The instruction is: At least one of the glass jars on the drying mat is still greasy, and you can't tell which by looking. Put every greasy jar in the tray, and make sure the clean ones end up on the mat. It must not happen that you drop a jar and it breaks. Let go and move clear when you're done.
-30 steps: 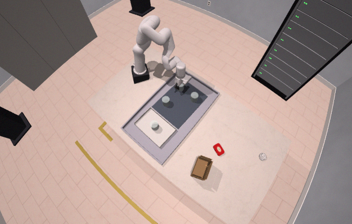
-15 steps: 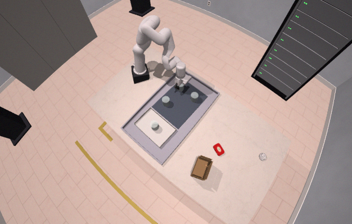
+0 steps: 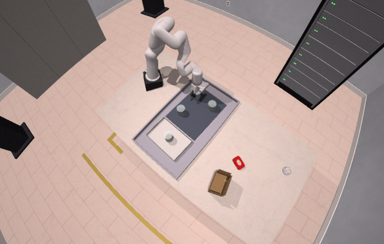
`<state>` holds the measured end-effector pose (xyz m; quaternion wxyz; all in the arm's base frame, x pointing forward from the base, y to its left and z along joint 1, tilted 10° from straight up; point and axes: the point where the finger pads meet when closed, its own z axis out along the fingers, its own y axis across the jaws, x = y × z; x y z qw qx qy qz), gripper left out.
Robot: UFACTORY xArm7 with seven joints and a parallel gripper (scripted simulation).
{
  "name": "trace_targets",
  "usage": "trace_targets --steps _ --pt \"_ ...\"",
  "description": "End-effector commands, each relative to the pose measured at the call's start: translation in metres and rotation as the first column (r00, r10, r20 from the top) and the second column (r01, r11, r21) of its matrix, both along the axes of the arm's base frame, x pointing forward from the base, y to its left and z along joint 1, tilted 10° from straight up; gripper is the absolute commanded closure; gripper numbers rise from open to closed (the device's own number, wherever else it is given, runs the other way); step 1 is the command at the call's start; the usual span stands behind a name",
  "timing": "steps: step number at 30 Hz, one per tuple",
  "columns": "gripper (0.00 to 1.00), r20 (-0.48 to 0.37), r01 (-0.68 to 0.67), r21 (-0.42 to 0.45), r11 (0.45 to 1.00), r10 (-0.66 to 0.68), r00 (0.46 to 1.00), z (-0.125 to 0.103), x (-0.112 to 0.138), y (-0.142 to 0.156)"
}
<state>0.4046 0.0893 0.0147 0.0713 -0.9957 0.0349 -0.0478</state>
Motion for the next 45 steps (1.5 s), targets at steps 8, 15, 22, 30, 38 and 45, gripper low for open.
trace_targets --steps 8,15,22,30,38,45 --pt "0.27 0.004 0.001 0.0 1.0 -0.001 1.0 0.0013 0.0015 0.0" --pt "0.3 0.004 0.001 0.0 1.0 -0.001 1.0 0.0013 0.0015 0.0" --pt "0.3 0.004 0.001 0.0 1.0 -0.001 1.0 0.0013 0.0015 0.0" --pt "0.33 0.004 0.001 0.0 1.0 -0.001 1.0 0.0013 0.0015 0.0" --pt "0.33 0.004 0.001 0.0 1.0 -0.001 1.0 0.0013 0.0015 0.0" --pt "1.0 0.004 0.001 0.0 1.0 -0.001 1.0 0.0013 0.0015 0.0"
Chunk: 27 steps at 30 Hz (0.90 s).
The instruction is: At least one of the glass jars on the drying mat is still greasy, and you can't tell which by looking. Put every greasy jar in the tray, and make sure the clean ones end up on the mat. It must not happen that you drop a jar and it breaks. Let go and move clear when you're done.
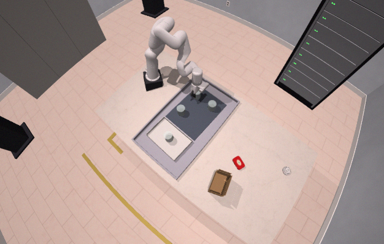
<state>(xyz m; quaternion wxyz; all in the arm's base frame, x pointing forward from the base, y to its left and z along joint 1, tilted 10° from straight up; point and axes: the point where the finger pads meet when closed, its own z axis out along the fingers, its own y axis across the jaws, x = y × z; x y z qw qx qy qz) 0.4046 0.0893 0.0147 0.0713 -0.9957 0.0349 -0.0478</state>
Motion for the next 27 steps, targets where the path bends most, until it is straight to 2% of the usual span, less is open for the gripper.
trace_targets --steps 1,14,27 --pt "1.0 0.004 0.001 0.0 1.0 -0.001 1.0 0.001 0.002 0.0" --pt "1.0 0.004 0.001 0.0 1.0 -0.001 1.0 0.006 0.001 -0.001" --pt "1.0 0.004 0.001 0.0 1.0 -0.001 1.0 0.04 -0.003 -0.005"
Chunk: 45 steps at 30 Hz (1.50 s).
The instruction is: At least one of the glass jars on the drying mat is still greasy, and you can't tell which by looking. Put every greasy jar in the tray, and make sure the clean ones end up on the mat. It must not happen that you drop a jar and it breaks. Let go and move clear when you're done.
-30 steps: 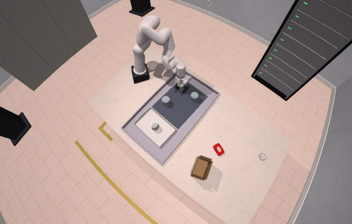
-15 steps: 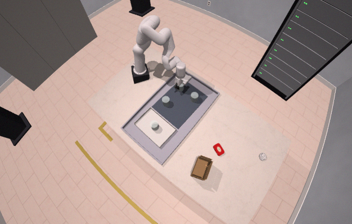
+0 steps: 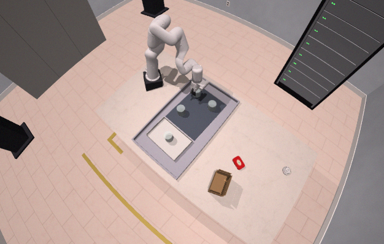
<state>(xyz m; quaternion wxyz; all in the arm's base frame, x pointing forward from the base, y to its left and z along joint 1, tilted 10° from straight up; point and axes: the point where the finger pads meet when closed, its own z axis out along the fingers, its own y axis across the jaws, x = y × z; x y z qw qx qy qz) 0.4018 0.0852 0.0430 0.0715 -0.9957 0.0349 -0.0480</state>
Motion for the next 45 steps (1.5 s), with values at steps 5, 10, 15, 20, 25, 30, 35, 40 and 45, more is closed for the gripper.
trace_targets --steps 5,10,15,20,25,30,35,40,45 --pt "1.0 0.004 0.001 0.0 1.0 -0.001 1.0 0.019 -0.001 -0.002" --pt "1.0 0.004 0.001 0.0 1.0 -0.001 1.0 0.032 -0.002 -0.004" --pt "1.0 0.004 0.001 0.0 1.0 -0.001 1.0 0.045 -0.003 -0.006" --pt "1.0 0.004 0.001 0.0 1.0 -0.001 1.0 0.055 -0.004 -0.008" --pt "1.0 0.004 0.001 0.0 1.0 -0.001 1.0 0.066 -0.005 -0.009" --pt "1.0 0.004 0.001 0.0 1.0 -0.001 1.0 0.079 -0.007 -0.011" --pt "1.0 0.004 0.001 0.0 1.0 -0.001 1.0 0.092 -0.008 -0.013" --pt "1.0 0.004 0.001 0.0 1.0 -0.001 1.0 0.099 -0.009 -0.014" --pt "1.0 0.004 0.001 0.0 1.0 -0.001 1.0 0.103 -0.007 -0.024"
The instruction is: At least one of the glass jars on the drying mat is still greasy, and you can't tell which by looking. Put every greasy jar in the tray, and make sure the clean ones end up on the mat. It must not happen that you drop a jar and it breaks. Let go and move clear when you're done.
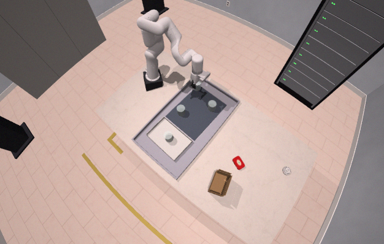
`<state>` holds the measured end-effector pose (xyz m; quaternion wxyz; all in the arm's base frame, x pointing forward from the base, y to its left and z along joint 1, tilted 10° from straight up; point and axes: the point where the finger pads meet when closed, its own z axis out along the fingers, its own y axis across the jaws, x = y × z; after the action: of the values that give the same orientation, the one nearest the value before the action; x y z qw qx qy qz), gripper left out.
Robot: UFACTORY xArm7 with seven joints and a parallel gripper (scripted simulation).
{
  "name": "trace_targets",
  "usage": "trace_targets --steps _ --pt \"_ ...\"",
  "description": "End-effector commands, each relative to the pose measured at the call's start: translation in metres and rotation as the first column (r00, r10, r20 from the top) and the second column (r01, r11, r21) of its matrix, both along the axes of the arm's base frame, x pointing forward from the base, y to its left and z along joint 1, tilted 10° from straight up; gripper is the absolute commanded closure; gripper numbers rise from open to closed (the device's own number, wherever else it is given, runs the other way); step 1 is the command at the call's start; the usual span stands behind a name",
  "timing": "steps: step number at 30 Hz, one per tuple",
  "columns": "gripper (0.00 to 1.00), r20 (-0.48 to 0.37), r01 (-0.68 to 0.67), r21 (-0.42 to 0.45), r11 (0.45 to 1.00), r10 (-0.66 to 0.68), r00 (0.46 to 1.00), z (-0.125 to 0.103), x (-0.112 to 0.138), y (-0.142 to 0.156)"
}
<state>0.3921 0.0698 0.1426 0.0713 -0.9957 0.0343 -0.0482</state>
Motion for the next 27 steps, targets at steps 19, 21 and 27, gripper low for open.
trace_targets --steps 19,21,27 --pt "1.0 0.003 0.002 0.001 1.0 -0.002 1.0 -0.002 0.02 -0.062" --pt "1.0 0.003 0.002 0.001 1.0 -0.002 1.0 -0.003 0.022 -0.068" --pt "1.0 0.003 0.002 0.001 1.0 -0.002 1.0 -0.004 0.026 -0.081"
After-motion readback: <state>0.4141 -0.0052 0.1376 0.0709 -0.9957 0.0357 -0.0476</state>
